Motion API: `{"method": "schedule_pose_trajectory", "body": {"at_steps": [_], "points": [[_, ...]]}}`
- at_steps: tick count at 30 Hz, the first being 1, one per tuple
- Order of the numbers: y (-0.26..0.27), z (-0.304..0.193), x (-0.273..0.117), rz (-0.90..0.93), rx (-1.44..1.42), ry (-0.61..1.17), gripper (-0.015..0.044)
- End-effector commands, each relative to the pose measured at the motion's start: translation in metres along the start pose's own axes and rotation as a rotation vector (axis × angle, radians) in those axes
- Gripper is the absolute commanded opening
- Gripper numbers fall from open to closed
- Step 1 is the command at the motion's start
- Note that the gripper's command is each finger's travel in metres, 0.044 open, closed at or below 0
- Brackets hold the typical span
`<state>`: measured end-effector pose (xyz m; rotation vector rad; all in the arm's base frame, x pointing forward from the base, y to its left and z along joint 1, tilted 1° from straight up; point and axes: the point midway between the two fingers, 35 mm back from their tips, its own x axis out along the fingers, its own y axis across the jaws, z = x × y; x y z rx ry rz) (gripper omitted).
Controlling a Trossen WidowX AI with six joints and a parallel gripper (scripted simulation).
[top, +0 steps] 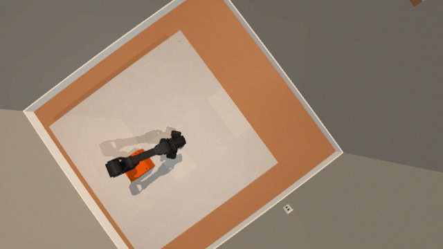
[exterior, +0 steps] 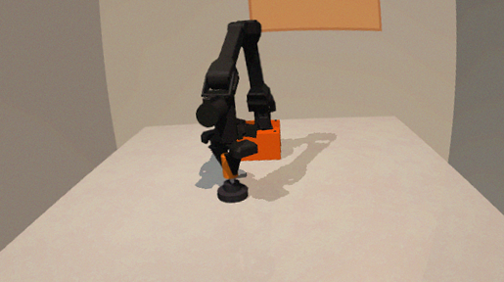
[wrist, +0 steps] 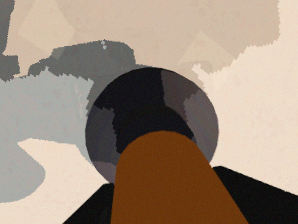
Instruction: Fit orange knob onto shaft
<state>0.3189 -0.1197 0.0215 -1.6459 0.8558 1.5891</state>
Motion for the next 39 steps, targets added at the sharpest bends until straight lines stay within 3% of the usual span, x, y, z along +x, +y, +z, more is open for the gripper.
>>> {"method": "schedule_pose_trajectory", "body": {"at_steps": [1, 5, 39], "points": [[-0.0023, -0.0025, -0.0028, -0.007, -0.069, 0.005, 0.0], [-0.003, -0.0031, -0.0023, -0.006, -0.192, 0.005, 0.0], [-0.0005, 0.0, 0.0022, -0.006, -0.192, 0.005, 0.0]]}}
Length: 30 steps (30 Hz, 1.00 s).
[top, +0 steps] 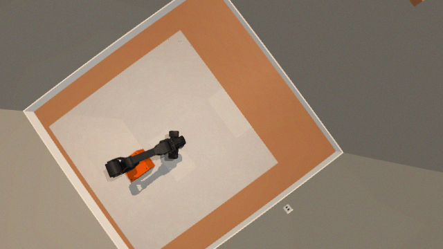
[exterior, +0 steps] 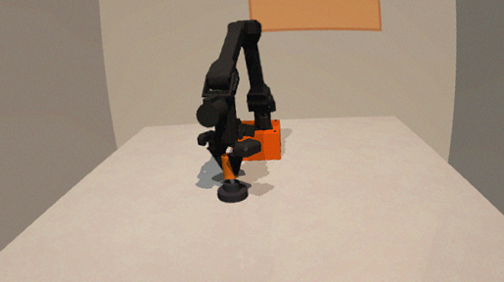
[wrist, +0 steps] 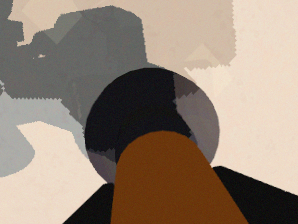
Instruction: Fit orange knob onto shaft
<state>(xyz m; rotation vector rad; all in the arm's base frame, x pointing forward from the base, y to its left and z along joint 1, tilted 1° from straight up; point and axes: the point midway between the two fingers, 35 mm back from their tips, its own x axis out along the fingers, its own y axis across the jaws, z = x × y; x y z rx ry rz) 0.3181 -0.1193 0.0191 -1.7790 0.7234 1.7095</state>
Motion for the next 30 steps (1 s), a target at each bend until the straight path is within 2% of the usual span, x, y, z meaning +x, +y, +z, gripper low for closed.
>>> {"method": "schedule_pose_trajectory", "body": {"at_steps": [1, 9, 16, 30], "points": [[-0.0008, -0.001, -0.0002, -0.004, -0.003, 0.002, 0.0], [-0.0017, -0.0026, -0.0052, -0.004, -0.012, 0.002, 0.0], [-0.0032, -0.0048, -0.0043, -0.004, -0.213, 0.003, 0.0], [-0.0022, -0.0032, -0.0021, -0.004, -0.213, 0.002, 0.0]]}}
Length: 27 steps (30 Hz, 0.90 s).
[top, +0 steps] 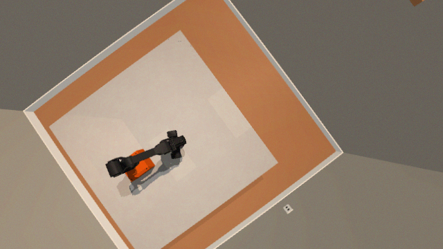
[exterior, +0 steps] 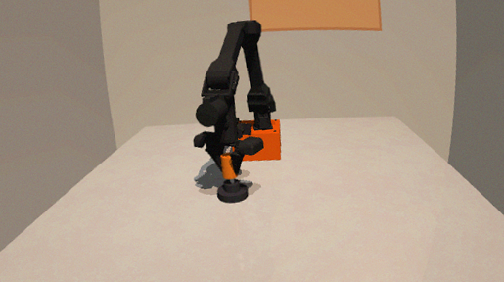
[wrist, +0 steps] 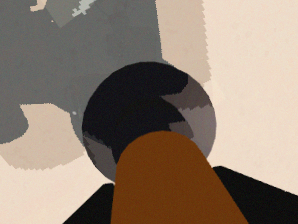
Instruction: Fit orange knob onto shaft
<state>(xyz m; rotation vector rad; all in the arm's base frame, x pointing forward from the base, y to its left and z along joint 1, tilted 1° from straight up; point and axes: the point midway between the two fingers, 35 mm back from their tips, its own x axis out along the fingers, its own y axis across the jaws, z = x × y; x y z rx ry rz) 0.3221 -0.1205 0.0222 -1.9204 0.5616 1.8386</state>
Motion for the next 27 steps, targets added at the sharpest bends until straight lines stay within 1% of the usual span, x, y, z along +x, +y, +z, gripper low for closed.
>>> {"method": "schedule_pose_trajectory", "body": {"at_steps": [1, 27], "points": [[-0.0001, 0.0008, 0.001, -0.003, -0.004, -0.001, 0.0], [0.0004, 0.0025, 0.0001, -0.002, -0.004, -0.001, 0.0]]}}
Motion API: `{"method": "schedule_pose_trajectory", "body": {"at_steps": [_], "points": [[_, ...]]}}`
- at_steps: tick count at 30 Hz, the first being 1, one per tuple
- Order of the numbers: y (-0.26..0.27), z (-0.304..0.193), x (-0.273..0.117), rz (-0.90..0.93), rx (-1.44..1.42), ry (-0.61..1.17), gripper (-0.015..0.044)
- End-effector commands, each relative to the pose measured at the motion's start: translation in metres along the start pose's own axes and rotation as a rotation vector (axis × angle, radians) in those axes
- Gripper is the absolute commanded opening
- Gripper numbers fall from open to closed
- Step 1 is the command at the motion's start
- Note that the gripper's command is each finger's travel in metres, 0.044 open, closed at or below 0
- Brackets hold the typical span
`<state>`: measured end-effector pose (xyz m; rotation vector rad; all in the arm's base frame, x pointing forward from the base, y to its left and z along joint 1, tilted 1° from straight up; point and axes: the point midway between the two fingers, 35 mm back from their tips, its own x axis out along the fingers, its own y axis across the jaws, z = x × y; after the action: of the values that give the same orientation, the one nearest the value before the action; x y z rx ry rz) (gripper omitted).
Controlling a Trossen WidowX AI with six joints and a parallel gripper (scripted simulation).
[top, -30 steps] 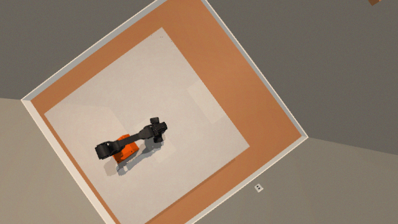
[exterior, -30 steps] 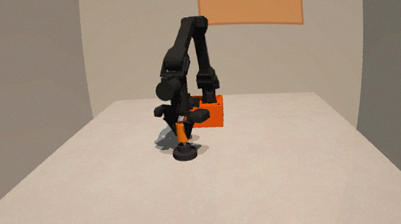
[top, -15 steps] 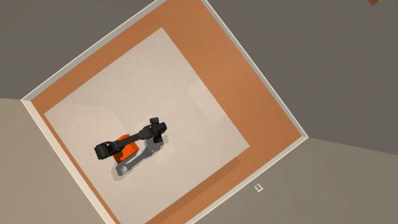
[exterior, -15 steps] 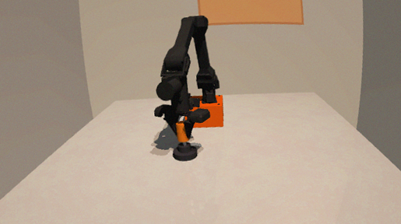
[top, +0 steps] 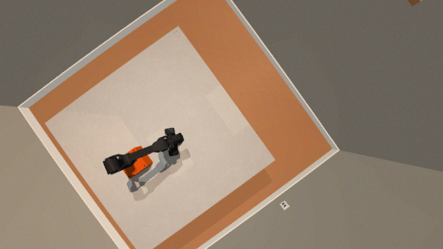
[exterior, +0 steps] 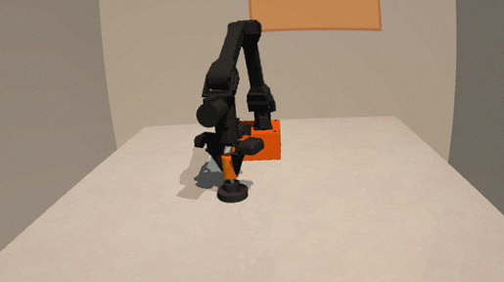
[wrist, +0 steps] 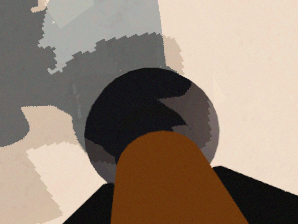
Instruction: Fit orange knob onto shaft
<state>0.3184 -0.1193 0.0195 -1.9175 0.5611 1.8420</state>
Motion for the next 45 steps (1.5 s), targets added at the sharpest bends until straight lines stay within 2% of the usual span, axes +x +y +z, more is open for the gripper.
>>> {"method": "schedule_pose_trajectory", "body": {"at_steps": [1, 5, 9, 28, 45], "points": [[-0.0008, -0.0017, -0.0031, -0.003, -0.003, 0.002, 0.0], [-0.0009, -0.0022, -0.0048, -0.003, 0.022, 0.002, 0.0], [-0.0011, -0.003, -0.0048, -0.003, 0.178, 0.002, 0.0], [-0.0004, -0.0032, -0.0028, -0.005, 1.451, 0.0, 0.0], [-0.0003, 0.0001, 0.0004, -0.004, 1.463, 0.0, 0.0]]}}
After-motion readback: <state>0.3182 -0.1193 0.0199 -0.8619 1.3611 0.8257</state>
